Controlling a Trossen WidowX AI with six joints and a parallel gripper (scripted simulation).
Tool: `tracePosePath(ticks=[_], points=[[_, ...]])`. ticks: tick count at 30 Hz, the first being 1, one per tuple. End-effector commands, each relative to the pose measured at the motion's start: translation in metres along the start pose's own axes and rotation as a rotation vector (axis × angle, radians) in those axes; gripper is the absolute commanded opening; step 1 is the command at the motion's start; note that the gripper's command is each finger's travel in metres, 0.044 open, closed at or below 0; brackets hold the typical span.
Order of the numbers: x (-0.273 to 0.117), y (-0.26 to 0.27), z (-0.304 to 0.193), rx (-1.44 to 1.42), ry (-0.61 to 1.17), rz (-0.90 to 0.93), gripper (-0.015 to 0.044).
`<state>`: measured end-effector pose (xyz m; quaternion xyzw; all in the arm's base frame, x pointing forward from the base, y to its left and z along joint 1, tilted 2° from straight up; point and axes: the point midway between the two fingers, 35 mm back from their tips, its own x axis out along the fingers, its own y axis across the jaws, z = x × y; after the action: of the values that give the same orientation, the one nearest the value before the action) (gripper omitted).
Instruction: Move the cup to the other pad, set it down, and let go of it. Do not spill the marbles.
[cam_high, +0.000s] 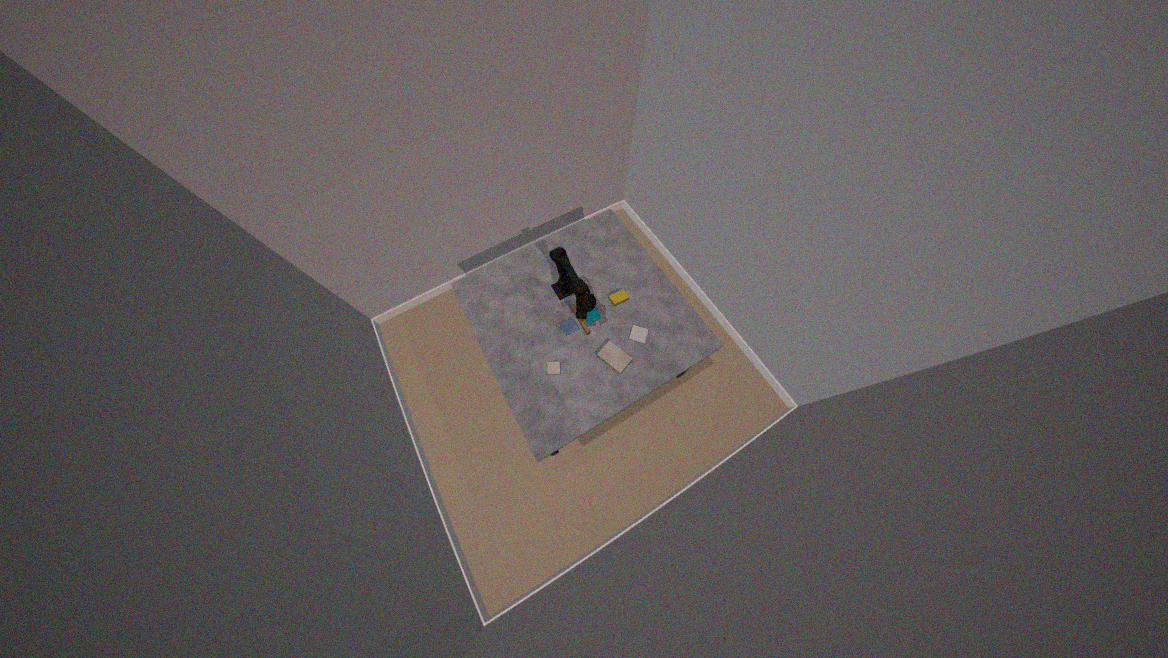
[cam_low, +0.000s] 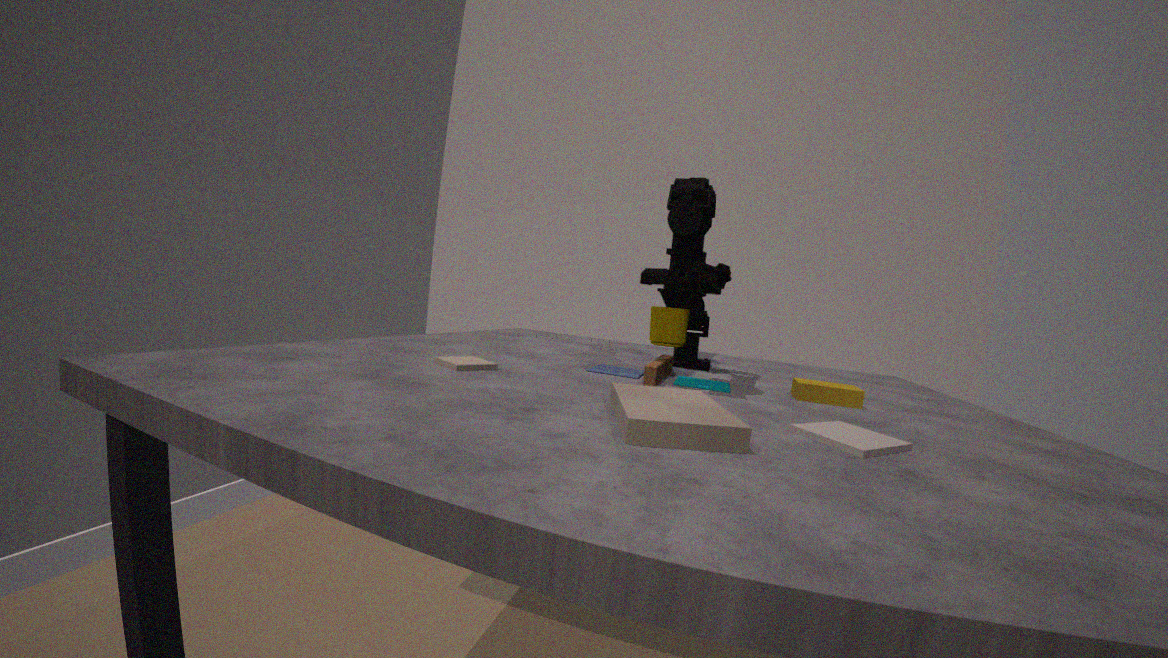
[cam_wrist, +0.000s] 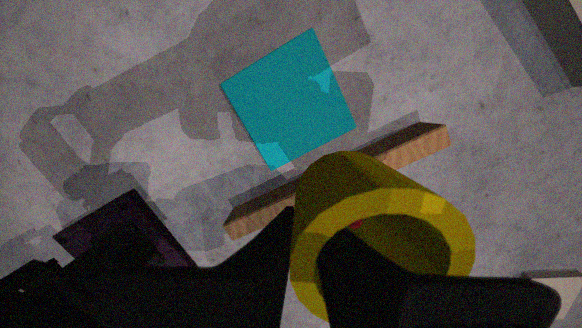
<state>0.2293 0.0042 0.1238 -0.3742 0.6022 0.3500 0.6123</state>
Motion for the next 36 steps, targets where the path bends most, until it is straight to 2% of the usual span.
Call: tracePosePath(ticks=[1,36], points=[[0.0,0.003,0.004,0.004,0.005,0.0,0.0],[-0.002,0.035,0.053,0.004,0.0,0.003,0.0]])
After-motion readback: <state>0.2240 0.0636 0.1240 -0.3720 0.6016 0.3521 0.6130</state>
